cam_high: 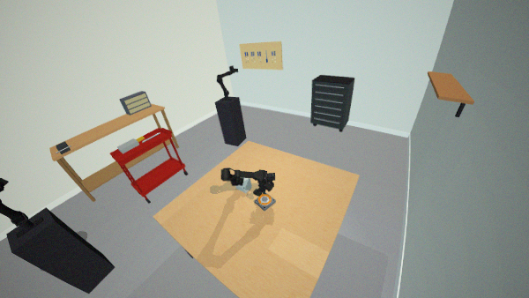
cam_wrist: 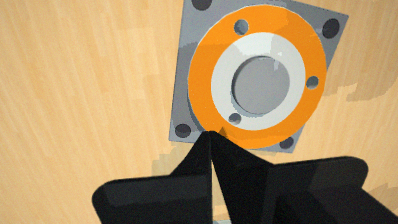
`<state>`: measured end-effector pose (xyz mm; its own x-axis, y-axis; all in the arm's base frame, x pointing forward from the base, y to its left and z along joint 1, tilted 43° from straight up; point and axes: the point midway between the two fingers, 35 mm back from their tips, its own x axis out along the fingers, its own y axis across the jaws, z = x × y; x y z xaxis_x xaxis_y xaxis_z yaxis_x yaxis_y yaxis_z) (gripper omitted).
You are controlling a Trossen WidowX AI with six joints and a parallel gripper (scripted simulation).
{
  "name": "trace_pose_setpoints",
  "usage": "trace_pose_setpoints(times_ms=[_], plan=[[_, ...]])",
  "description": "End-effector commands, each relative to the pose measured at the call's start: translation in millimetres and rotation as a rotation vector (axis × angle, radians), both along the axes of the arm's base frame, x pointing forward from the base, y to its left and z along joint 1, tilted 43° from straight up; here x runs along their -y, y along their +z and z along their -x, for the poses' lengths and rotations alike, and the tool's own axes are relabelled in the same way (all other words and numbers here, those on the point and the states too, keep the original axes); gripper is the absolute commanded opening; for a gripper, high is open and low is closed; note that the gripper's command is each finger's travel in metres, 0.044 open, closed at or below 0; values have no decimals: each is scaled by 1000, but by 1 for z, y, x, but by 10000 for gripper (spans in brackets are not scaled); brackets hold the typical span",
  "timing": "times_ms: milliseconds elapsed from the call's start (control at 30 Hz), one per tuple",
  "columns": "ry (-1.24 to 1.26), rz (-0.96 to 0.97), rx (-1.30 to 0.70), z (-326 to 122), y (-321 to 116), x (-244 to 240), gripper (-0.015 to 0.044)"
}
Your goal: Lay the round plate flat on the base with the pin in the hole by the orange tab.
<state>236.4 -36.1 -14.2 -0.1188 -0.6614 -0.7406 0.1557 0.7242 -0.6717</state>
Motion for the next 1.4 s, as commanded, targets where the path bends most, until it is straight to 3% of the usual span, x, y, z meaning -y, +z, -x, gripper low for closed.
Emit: trace_pose_setpoints(times_ms=[0,900,1367], plan=[[-5,1,-4,7,2,2,0],[-5,2,-5,17,11,10,0],[4,3,-6,11,36,-13,0]])
